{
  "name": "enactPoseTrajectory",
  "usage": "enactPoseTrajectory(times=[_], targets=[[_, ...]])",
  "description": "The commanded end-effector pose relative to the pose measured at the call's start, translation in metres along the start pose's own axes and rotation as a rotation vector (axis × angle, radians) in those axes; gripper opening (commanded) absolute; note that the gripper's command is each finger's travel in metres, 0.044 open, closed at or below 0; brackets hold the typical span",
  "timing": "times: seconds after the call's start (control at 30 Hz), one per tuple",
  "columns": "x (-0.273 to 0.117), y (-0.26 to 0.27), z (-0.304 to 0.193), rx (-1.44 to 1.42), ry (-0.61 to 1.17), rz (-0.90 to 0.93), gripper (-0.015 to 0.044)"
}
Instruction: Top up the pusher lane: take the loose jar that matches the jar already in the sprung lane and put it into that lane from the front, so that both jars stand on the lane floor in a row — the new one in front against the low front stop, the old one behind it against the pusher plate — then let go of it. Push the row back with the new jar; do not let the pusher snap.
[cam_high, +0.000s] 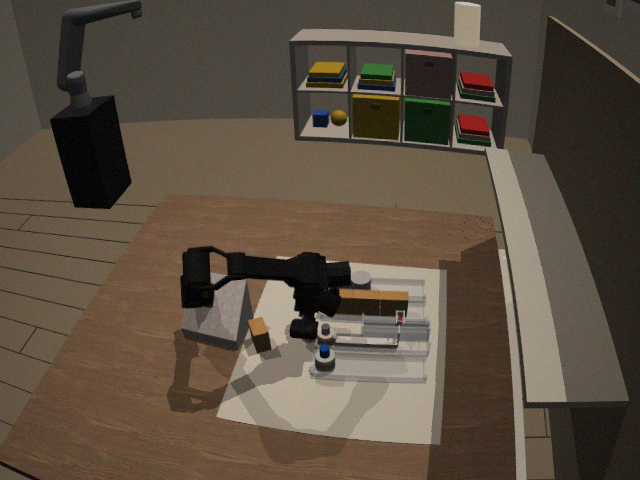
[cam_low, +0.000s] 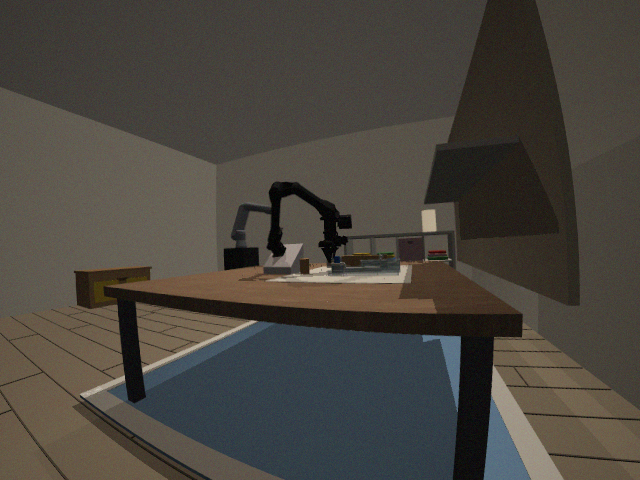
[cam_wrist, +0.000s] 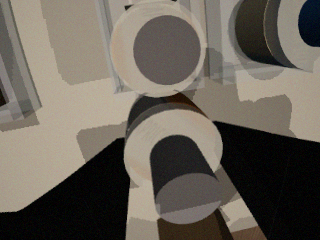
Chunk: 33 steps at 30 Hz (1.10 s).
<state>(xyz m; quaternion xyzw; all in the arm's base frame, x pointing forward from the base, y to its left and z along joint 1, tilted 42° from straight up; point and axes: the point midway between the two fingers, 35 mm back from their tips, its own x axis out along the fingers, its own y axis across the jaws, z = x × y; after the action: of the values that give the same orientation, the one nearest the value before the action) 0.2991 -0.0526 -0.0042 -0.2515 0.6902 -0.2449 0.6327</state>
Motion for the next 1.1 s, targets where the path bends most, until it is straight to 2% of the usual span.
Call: enactPoseTrajectory(times=[0.0, 1.07], targets=[[-0.002, -0.001, 0.007, 0.006, -0.013, -0.001, 0.0000], [-0.003, -0.002, 0.022, 0.007, -0.013, -0.001, 0.0000]])
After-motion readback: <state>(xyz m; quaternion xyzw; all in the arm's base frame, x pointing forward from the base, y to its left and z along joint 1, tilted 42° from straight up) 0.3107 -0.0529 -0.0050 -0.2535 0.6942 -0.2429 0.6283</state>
